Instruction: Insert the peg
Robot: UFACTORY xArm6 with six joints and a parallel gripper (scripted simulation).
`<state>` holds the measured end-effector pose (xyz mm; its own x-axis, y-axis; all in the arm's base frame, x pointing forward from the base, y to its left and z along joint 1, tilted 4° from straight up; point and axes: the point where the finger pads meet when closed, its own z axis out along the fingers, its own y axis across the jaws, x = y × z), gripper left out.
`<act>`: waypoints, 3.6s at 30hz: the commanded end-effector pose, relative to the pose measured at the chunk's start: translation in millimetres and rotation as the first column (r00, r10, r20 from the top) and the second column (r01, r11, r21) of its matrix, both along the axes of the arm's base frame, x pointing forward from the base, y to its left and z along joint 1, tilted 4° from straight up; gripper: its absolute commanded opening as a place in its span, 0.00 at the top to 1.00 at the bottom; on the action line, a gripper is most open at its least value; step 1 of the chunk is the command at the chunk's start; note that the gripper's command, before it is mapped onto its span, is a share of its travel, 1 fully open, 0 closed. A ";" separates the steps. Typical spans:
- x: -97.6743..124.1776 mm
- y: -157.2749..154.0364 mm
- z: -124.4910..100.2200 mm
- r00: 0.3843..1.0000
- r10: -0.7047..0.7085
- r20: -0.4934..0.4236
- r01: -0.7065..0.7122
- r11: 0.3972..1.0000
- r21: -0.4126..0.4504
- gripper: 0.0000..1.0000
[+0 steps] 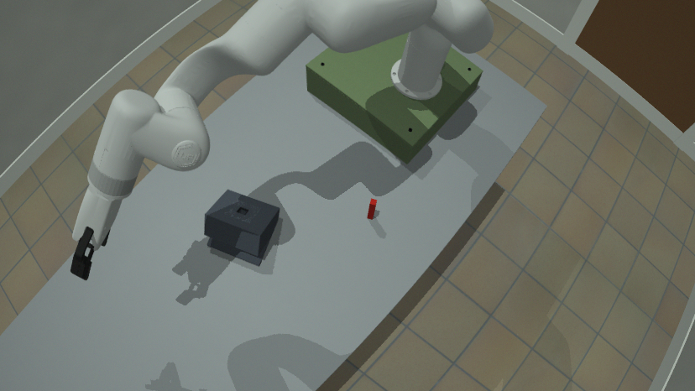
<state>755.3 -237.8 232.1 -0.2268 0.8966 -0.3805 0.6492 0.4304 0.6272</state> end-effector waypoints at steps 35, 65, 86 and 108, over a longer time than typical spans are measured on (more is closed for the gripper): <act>-196.0 235.7 -108.3 0.639 0.602 -0.479 -0.715 0.694 -0.081 0.00; -427.4 306.2 -186.5 0.050 0.733 -0.679 -0.979 0.169 0.110 0.00; -427.2 307.9 -210.7 0.050 0.733 -0.678 -0.979 0.169 0.110 0.00; -427.2 309.7 -238.2 0.050 0.733 -0.679 -0.979 0.169 0.110 0.00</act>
<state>326.8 71.5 -2.9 -0.9637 -0.2662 -0.0201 -0.2669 0.9617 0.0628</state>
